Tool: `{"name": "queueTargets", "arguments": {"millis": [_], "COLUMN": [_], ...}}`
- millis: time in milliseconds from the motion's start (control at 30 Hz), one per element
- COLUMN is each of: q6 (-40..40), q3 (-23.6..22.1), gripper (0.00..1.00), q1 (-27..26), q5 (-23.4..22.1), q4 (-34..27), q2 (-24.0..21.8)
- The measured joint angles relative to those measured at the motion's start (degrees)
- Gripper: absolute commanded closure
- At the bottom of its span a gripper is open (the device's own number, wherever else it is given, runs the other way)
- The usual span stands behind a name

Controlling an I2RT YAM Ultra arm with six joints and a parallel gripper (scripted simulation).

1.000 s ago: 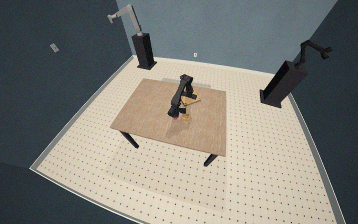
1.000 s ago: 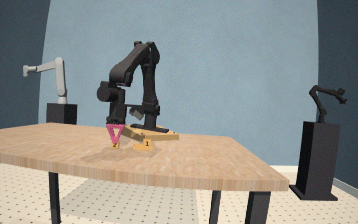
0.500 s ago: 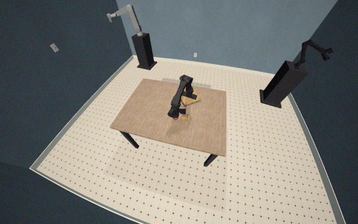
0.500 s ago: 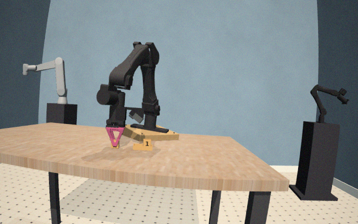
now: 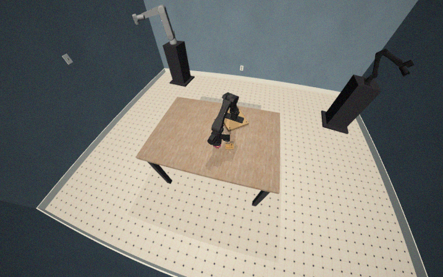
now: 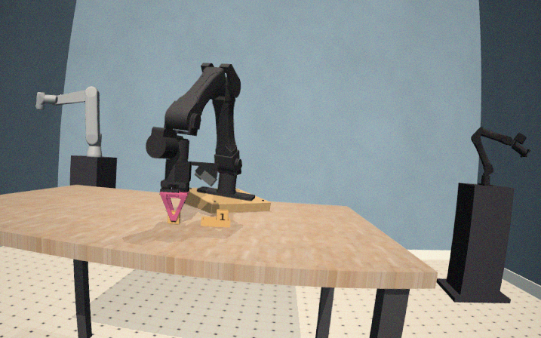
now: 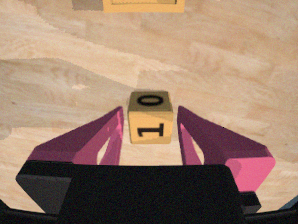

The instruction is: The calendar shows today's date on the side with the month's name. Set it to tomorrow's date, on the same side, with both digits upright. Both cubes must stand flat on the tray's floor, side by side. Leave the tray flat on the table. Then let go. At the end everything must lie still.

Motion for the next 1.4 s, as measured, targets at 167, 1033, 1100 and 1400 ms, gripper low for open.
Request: {"name": "queueTargets", "arguments": {"millis": [167, 1033, 1100, 1400], "q6": [0.0, 0.0, 0.0, 0.0], "q3": [0.0, 0.0, 0.0, 0.0], "gripper": [0.55, 0.74, 0.74, 0.74], "q1": [0.0, 0.0, 0.0, 0.0], "q5": [0.0, 0.0, 0.0, 0.0], "q4": [0.0, 0.0, 0.0, 0.0], "q2": [0.0, 0.02, 0.02, 0.02]}}
